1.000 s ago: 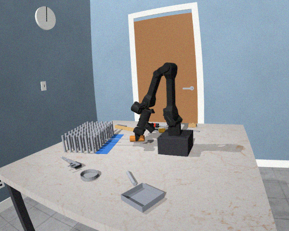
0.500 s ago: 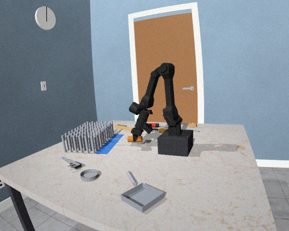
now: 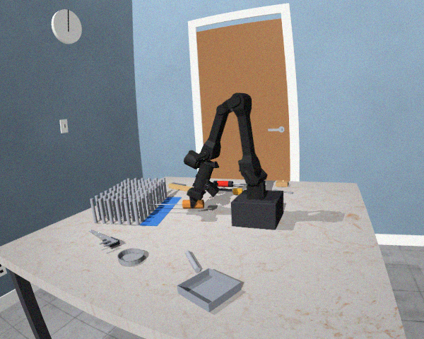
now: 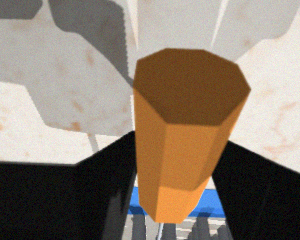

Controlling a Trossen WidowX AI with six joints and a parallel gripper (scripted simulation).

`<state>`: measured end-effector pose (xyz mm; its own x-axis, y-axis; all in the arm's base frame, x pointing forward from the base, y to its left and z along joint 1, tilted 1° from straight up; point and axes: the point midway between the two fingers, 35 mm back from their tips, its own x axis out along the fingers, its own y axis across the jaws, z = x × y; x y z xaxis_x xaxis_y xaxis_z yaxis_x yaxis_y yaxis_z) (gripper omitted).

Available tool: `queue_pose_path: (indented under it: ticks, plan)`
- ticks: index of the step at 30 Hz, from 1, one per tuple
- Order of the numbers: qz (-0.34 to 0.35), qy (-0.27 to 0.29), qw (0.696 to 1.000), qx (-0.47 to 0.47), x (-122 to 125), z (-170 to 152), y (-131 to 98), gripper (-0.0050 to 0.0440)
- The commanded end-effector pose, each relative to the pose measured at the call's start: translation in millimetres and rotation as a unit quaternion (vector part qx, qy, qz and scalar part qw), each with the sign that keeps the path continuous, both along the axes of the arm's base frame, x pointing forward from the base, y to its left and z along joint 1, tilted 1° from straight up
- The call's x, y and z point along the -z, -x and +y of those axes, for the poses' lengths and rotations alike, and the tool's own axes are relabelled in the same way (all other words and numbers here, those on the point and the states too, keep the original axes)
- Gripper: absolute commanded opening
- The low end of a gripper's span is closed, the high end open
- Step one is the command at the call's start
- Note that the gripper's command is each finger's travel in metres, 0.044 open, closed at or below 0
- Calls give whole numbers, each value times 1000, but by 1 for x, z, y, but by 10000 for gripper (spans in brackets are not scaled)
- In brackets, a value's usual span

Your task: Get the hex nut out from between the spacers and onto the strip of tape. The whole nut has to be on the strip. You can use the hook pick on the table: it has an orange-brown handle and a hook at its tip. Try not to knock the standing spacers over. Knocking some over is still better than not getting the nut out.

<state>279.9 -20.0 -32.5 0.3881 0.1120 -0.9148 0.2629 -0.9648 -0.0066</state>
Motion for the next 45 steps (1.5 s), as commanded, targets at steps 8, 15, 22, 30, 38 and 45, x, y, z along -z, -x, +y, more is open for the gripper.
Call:
queue_pose_path:
  ticks: [8, 15, 22, 30, 38, 45]
  plan:
    - [-18, 4, 1000, 1, -8, 2, -26, -50]
    - [-19, 4, 1000, 1, -8, 4, -35, -50]
    - [-19, 4, 1000, 1, -8, 8, -46, -50]
    - [-19, 4, 1000, 2, -8, 10, -56, -50]
    - [-20, 4, 1000, 1, -9, 14, -69, -50]
    - [-20, 3, 1000, 1, -9, 16, -77, -50]
